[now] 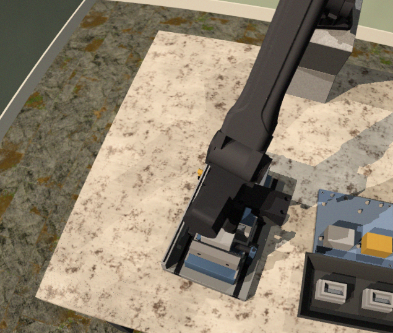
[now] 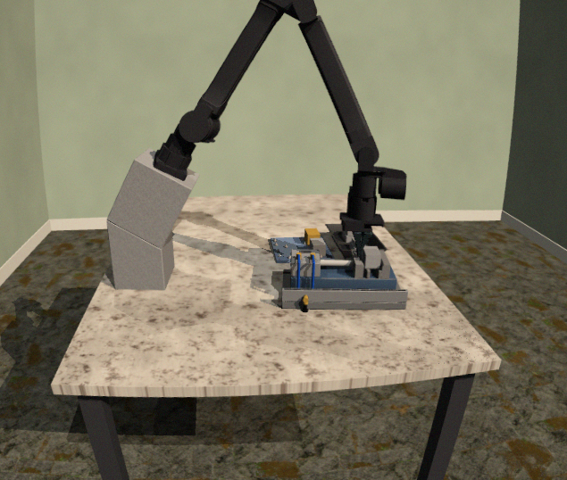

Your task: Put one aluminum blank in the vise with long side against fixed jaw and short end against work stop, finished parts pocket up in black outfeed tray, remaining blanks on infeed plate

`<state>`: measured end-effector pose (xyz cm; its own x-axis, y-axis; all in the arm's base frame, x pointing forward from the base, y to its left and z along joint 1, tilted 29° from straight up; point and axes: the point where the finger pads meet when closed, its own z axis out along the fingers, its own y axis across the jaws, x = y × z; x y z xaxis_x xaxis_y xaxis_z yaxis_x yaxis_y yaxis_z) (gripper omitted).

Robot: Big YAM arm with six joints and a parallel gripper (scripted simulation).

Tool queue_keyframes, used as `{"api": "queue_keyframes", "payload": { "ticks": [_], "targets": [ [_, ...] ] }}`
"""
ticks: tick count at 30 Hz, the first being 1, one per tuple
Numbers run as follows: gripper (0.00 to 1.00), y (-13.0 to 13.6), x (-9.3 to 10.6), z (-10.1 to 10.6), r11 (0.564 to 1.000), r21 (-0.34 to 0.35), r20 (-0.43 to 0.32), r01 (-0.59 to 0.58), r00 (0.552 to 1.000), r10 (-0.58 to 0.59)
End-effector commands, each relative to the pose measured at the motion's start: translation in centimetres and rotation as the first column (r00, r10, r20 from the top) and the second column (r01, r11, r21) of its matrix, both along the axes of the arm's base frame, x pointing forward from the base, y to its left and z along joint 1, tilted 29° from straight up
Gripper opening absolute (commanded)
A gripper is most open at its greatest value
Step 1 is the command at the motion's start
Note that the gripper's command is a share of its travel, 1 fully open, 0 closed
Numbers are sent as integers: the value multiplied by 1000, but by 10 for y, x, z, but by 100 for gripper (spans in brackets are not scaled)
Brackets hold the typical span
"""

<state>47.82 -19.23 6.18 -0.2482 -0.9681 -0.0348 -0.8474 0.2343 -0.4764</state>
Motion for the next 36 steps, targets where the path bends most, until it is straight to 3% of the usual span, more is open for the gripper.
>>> {"api": "queue_keyframes", "payload": {
  "ticks": [1, 36],
  "targets": [
    [0, -3, 18, 14, 1000, -14, 39, 6, 999, -5],
    [0, -2, 15, 9, 1000, -10, 30, 6, 1000, -6]
  ]
}}
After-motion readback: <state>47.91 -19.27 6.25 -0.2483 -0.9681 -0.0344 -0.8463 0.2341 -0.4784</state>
